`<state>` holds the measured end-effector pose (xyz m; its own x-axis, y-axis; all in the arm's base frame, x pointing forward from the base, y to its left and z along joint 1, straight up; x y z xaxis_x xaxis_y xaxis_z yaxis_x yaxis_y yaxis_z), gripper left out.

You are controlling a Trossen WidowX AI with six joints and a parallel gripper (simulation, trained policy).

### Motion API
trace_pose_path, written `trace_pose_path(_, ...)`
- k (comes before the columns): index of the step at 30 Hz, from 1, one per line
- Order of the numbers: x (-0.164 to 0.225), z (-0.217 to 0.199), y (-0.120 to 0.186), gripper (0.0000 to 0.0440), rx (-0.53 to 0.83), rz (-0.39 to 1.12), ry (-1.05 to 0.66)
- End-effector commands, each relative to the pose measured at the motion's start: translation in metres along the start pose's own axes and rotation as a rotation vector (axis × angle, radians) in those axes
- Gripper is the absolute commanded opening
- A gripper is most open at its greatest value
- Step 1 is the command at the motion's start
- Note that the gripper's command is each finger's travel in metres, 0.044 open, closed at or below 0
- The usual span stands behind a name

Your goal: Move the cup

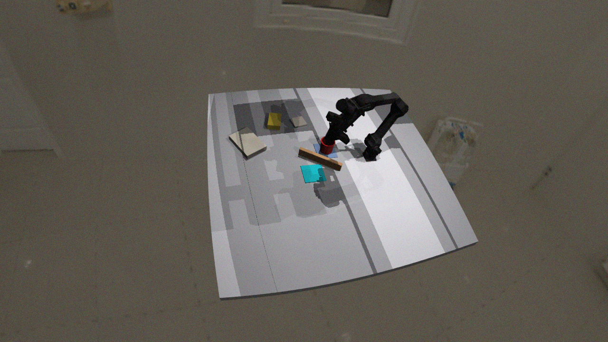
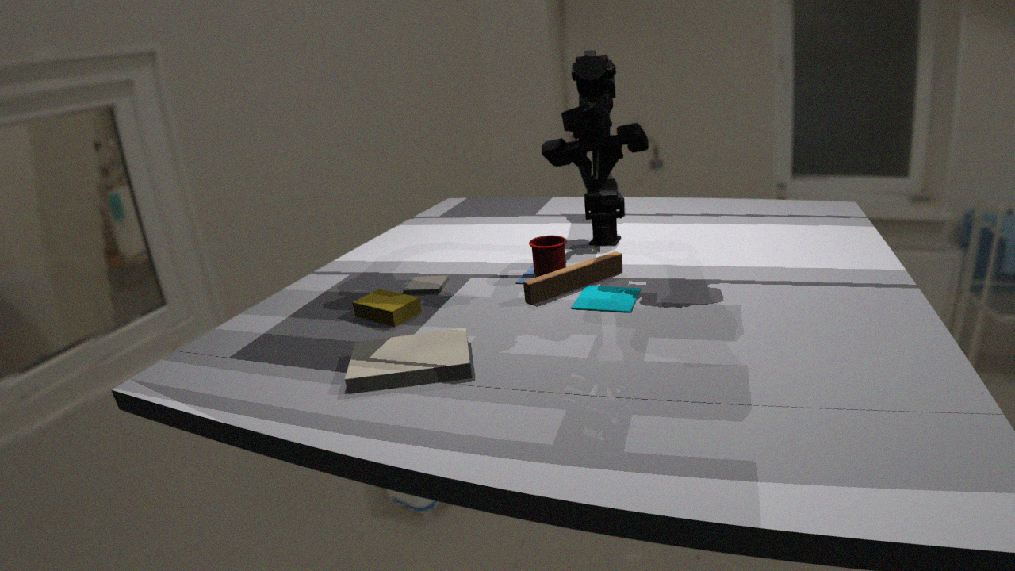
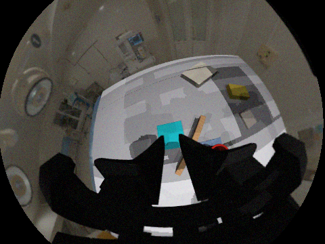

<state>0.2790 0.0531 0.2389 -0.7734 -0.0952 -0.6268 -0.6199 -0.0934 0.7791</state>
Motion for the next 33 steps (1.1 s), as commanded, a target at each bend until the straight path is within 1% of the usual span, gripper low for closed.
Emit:
trace_pose_path(1, 0.003, 0.001, 0.000, 0.0105, -0.001, 0.053, 0.002)
trace_pose_path(13, 0.020, -0.002, 0.000, 0.0113, 0.019, 0.251, 0.030)
trace_pose_path(27, 0.039, -0.014, -0.003, 0.0092, 0.044, 0.467, 0.082)
trace_pose_path(33, 0.048, -0.022, -0.007, 0.0092, 0.054, 0.547, 0.098)
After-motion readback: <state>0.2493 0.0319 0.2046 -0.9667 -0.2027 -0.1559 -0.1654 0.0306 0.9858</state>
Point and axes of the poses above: the point midway between the two fingers, 35 mm back from their tips, its own y axis back along the fingers, its own z axis across the jaws, x = y × z, the point moved 1 cm from there along y, back along the fingers, and after that the axes turned 15 degrees about y, right-handed, at the moved point
